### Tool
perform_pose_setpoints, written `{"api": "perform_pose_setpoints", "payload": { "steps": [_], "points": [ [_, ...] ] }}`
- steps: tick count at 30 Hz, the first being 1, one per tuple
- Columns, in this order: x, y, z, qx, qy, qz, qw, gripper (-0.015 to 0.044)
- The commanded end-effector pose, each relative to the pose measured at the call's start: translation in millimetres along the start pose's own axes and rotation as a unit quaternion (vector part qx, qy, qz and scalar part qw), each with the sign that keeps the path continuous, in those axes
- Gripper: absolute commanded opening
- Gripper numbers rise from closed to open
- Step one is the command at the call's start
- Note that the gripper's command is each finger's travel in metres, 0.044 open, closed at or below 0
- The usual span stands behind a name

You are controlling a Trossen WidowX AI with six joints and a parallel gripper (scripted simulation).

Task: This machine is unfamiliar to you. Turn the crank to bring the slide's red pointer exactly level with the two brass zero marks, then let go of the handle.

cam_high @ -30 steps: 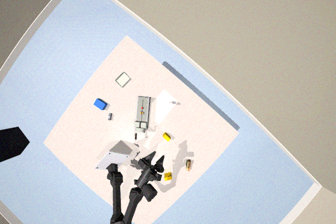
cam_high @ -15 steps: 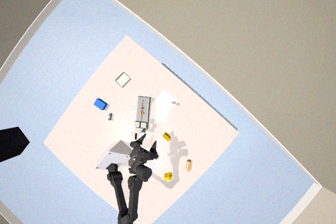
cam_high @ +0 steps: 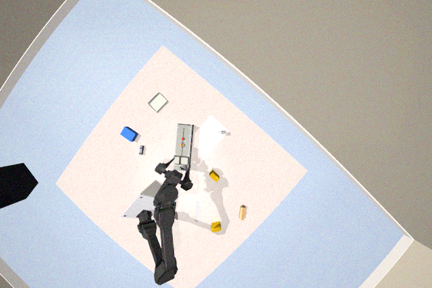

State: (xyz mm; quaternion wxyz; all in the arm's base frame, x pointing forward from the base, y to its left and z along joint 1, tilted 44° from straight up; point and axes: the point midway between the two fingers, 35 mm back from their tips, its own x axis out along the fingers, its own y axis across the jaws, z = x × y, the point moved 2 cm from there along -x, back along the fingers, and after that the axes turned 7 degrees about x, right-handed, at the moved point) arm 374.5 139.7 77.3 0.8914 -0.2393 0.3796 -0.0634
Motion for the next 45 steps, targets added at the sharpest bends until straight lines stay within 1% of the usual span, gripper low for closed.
{"api": "perform_pose_setpoints", "payload": {
  "steps": [1,7,9,15,17,36,43,45],
  "points": [
    [7,20,-9,-0.047,0.018,-0.019,0.999,0.044],
    [15,42,-23,-0.102,0.037,-0.044,0.993,0.044],
    [19,41,-26,-0.102,0.037,-0.044,0.993,0.044],
    [51,30,-54,-0.102,0.037,-0.044,0.993,0.044],
    [54,28,-57,-0.102,0.037,-0.044,0.993,0.044],
    [53,28,-57,-0.102,0.037,-0.044,0.993,0.044],
    [19,40,-26,-0.1,0.037,-0.045,0.993,0.044],
    [15,41,-23,-0.099,0.037,-0.045,0.993,0.044]
  ]
}}
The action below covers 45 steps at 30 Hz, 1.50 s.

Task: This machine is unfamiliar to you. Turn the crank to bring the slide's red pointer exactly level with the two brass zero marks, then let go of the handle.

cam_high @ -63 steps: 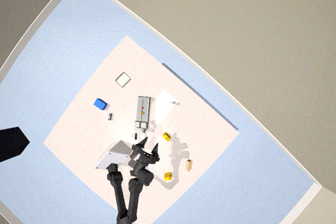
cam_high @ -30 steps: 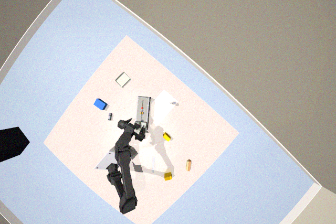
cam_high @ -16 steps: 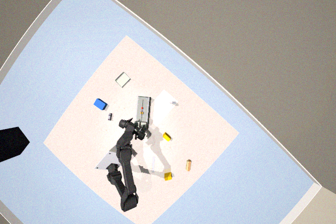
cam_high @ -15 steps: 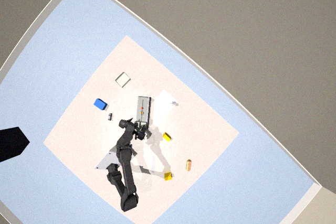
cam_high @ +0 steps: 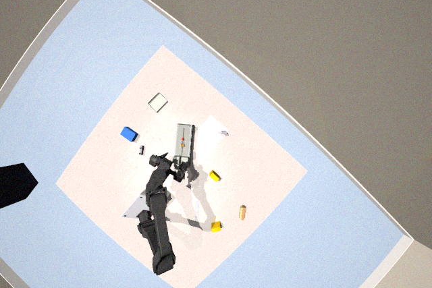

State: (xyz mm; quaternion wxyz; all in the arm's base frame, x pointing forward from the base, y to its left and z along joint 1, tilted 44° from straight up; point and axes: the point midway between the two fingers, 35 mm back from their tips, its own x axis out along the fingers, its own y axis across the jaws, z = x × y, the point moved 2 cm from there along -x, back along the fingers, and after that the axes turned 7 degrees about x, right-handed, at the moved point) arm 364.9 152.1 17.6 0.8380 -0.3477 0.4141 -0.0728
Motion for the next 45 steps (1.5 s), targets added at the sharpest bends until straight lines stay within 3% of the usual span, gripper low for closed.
{"api": "perform_pose_setpoints", "payload": {
  "steps": [1,30,45],
  "points": [
    [-15,-3,13,0.008,-0.009,0.0,1.0,0.044],
    [-77,-57,-74,-0.162,-0.05,0.156,0.973,0.044],
    [-32,-60,-105,-0.163,-0.05,0.157,0.973,0.044]
  ]
}}
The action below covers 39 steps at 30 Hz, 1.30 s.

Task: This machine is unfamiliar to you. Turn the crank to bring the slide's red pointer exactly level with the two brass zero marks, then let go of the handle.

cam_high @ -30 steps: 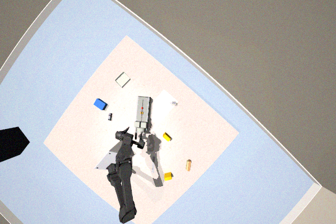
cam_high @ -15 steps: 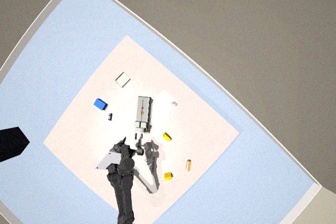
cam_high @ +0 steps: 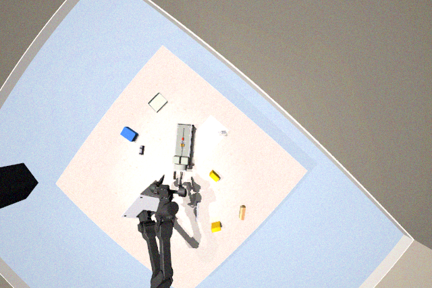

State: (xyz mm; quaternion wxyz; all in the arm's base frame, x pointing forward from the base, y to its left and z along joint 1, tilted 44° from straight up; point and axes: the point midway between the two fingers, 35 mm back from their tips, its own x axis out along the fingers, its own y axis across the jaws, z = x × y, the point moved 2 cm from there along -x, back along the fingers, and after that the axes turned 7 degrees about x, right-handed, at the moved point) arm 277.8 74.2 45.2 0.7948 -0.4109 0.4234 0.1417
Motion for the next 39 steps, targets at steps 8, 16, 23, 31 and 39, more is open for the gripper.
{"api": "perform_pose_setpoints", "payload": {
  "steps": [8,16,23,31,39],
  "points": [
    [20,1,-25,-0.005,0.004,0.003,1.0,0.044],
    [30,-1,-33,-0.005,0.004,0.003,1.0,0.044],
    [38,-2,-41,-0.004,0.004,0.004,1.0,0.044],
    [47,-3,-50,-0.004,0.004,0.004,1.0,0.044],
    [55,-4,-60,-0.005,0.004,0.003,1.0,0.044]
  ]
}}
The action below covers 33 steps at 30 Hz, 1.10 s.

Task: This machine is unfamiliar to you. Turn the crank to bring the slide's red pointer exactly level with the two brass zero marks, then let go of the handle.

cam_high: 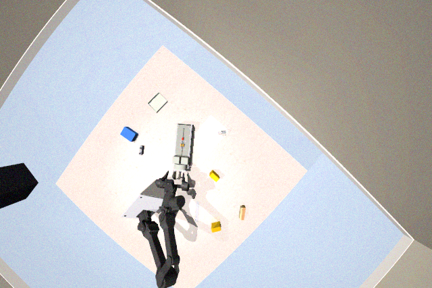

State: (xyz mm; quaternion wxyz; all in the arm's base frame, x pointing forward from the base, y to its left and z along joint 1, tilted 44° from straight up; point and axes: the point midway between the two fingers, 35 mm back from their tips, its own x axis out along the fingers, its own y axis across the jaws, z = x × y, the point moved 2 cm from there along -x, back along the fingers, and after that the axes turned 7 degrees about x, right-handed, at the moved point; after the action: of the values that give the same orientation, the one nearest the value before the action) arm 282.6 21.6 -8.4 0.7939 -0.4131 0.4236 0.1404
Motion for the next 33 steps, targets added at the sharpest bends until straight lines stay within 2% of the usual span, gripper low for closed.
{"api": "perform_pose_setpoints", "payload": {
  "steps": [1,8,25,33],
  "points": [
    [4.5,2.8,-7.1,-0.004,0.003,0.005,1.0,0.044],
    [9.2,2.5,-13.7,-0.005,0.003,0.004,1.0,0.044],
    [9.2,2.5,-13.7,-0.005,0.003,0.004,1.0,0.0],
    [8.9,2.4,-13.5,-0.005,0.003,0.004,1.0,0.0]
  ]
}}
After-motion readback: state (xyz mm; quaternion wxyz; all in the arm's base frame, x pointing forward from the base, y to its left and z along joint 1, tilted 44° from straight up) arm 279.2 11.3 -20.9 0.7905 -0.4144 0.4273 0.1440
